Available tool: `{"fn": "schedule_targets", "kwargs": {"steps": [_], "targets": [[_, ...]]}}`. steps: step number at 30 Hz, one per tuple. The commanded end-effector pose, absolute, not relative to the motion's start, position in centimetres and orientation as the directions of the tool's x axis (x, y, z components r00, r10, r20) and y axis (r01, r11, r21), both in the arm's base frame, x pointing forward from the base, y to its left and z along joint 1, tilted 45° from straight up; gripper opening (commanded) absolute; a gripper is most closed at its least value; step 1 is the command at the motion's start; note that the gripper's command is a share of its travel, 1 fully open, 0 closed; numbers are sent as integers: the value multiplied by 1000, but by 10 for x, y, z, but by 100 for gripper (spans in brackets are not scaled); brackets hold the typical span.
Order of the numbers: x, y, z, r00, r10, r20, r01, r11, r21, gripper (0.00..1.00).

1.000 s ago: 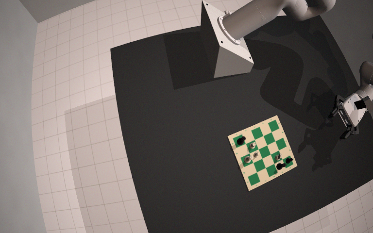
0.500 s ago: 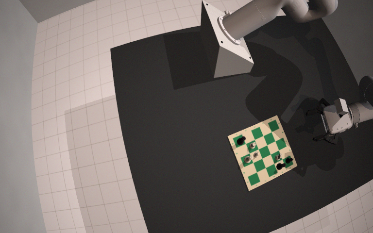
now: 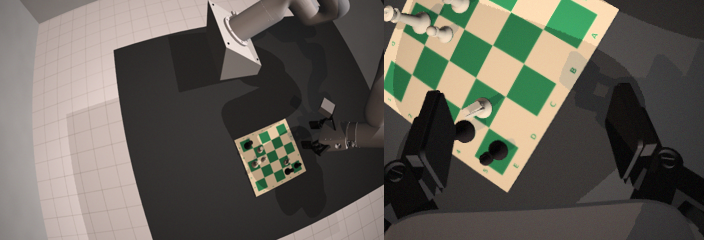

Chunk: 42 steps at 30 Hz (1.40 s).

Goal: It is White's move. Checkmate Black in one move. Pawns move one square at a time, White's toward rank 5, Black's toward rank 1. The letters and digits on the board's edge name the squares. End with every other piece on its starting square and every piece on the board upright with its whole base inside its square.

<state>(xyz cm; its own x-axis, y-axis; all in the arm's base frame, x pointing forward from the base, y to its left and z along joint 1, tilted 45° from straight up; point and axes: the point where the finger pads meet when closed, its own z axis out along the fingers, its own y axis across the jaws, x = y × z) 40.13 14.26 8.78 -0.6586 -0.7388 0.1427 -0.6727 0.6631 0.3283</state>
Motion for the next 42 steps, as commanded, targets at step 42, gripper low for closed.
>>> {"fn": "schedule_targets", "kwargs": {"steps": [42], "targets": [[465,79,70,-973,138,185,229,688,689,100]]}}
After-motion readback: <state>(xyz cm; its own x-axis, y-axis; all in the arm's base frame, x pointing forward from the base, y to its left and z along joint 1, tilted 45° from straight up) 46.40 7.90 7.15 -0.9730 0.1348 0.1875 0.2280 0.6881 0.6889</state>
